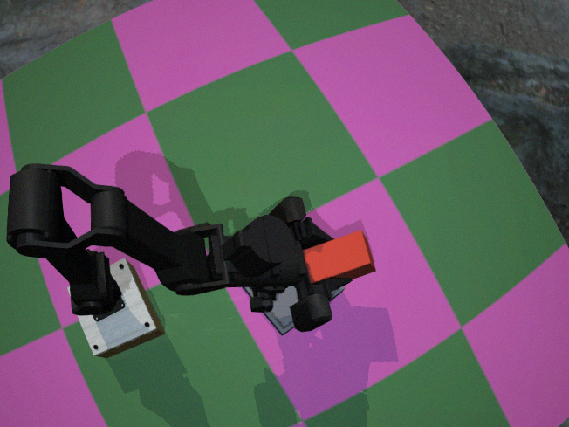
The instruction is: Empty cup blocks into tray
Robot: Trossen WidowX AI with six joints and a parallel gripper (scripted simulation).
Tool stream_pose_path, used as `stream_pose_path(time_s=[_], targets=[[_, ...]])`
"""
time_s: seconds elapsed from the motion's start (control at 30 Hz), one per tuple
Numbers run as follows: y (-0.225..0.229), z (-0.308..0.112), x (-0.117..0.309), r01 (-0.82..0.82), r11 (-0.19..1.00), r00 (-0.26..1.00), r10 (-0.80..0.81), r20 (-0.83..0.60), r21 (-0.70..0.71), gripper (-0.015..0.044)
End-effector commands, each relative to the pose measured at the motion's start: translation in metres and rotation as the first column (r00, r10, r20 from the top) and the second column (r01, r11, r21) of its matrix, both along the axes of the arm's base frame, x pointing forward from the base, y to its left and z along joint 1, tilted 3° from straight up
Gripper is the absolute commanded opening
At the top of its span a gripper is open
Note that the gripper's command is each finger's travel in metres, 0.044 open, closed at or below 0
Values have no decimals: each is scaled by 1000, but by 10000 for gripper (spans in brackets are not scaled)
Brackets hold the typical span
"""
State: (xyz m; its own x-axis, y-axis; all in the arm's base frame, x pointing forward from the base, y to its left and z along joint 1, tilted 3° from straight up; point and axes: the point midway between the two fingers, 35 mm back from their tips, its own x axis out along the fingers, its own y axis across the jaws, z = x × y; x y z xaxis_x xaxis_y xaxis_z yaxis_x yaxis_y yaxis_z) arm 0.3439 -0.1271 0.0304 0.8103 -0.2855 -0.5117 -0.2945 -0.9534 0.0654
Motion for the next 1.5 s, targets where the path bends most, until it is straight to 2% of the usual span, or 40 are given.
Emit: stream_pose_path(time_s=[0.0, 1.17, 1.47], targets=[[0, -2, -1, 8, 1000, 1000, -8, 21, -6, 0], [5, 13, -16, 27, 995, 964, -1, 265, -94, 0], [6, 15, -16, 22, 995, 962, 6, 272, -100, 0]])
